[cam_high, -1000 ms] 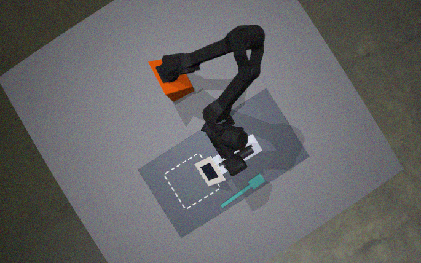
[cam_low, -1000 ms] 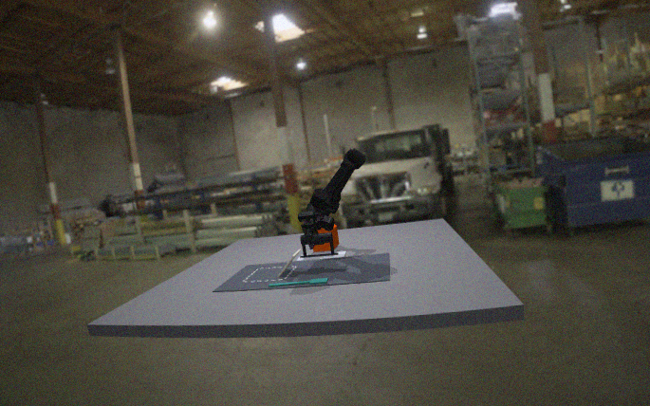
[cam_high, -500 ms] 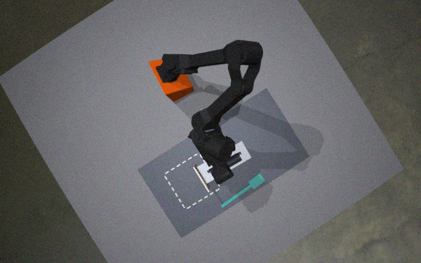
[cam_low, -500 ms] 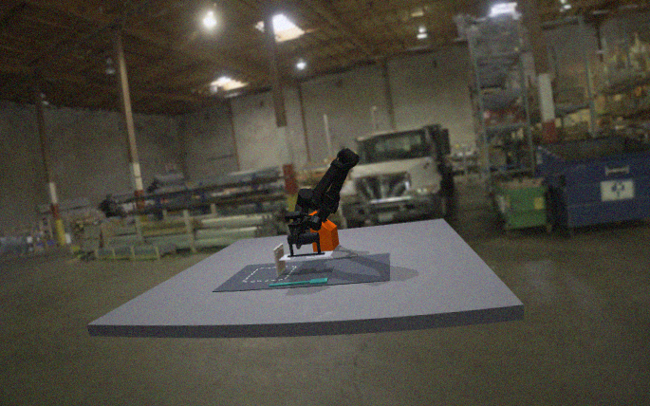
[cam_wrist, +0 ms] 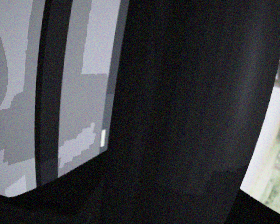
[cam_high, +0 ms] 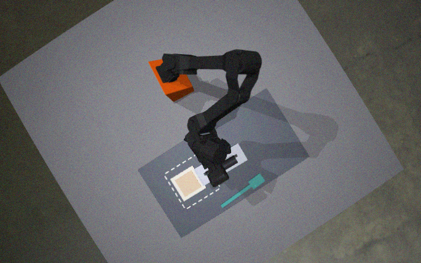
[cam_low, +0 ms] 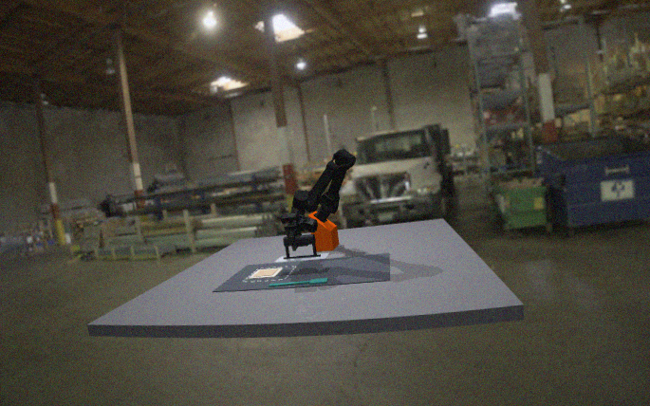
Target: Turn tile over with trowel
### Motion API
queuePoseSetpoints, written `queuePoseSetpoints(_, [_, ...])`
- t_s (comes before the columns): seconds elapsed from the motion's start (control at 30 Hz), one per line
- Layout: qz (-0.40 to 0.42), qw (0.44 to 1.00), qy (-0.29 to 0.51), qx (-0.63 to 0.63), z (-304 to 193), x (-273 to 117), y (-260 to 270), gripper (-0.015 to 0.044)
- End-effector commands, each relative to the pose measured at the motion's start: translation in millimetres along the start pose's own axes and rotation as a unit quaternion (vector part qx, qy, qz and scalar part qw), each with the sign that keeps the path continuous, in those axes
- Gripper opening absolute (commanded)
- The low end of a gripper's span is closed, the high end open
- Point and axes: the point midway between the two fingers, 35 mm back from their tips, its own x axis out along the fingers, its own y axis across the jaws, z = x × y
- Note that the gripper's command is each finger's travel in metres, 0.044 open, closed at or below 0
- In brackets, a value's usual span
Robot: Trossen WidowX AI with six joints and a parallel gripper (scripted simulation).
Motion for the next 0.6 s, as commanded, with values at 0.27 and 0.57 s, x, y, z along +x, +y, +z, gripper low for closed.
queuePoseSetpoints(0.27, [-0.009,1.000,0.000,-0.006,-27,16,11,0.0000])
queuePoseSetpoints(0.57, [-0.009,1.000,0.000,-0.006,-27,16,12,0.0000])
